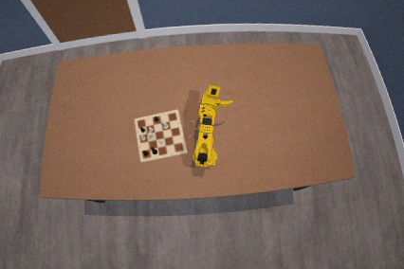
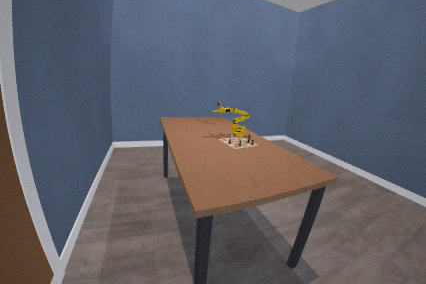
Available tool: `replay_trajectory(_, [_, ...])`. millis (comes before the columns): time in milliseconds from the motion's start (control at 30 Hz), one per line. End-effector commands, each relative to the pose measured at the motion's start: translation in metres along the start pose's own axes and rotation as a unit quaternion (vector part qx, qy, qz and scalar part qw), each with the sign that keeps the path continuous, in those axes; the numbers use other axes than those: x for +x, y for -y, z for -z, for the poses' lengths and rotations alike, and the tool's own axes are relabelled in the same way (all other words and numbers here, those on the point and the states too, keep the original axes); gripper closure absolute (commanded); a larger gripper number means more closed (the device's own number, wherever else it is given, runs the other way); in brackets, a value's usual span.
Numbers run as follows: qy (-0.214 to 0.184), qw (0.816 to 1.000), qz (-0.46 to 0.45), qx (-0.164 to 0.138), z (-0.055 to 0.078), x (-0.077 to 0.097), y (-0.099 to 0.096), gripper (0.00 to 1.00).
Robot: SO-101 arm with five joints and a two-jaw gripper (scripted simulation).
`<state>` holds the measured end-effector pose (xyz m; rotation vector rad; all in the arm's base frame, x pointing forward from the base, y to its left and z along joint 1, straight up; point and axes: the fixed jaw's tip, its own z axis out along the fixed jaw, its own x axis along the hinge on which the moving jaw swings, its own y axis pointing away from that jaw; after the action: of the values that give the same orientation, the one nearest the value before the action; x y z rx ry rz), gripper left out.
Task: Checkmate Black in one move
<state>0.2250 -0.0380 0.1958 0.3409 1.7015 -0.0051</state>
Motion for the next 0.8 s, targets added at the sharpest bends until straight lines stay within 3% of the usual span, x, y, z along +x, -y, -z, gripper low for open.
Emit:
replay_trajectory(0, [-0.020,0.999,0.019,-0.047,0.008,0.005,-0.022,0.28])
replay_trajectory(67, [-0.044,0.994,0.037,-0.092,0.017,0.014,-0.041,0.31])
replay_trajectory(100, [-0.044,0.994,0.037,-0.092,0.017,0.014,-0.041,0.31])
replay_trajectory(133, [-0.055,0.991,0.047,-0.114,0.022,0.018,-0.050,0.32])
replay_trajectory(167, [-0.055,0.991,0.047,-0.114,0.022,0.018,-0.050,0.32])
replay_trajectory(267, [-0.077,0.982,0.067,-0.158,0.034,0.027,-0.066,0.34])
replay_trajectory(333, [-0.077,0.982,0.067,-0.158,0.034,0.027,-0.066,0.34])
replay_trajectory(400, [-0.097,0.971,0.088,-0.201,0.047,0.036,-0.080,0.37])
replay_trajectory(567, [-0.115,0.957,0.109,-0.243,0.061,0.044,-0.092,0.39])
replay_trajectory(633, [-0.132,0.941,0.131,-0.283,0.075,0.052,-0.101,0.42])
replay_trajectory(667, [-0.132,0.941,0.131,-0.283,0.075,0.052,-0.101,0.42])
replay_trajectory(767, [-0.146,0.923,0.152,-0.320,0.090,0.060,-0.109,0.44])
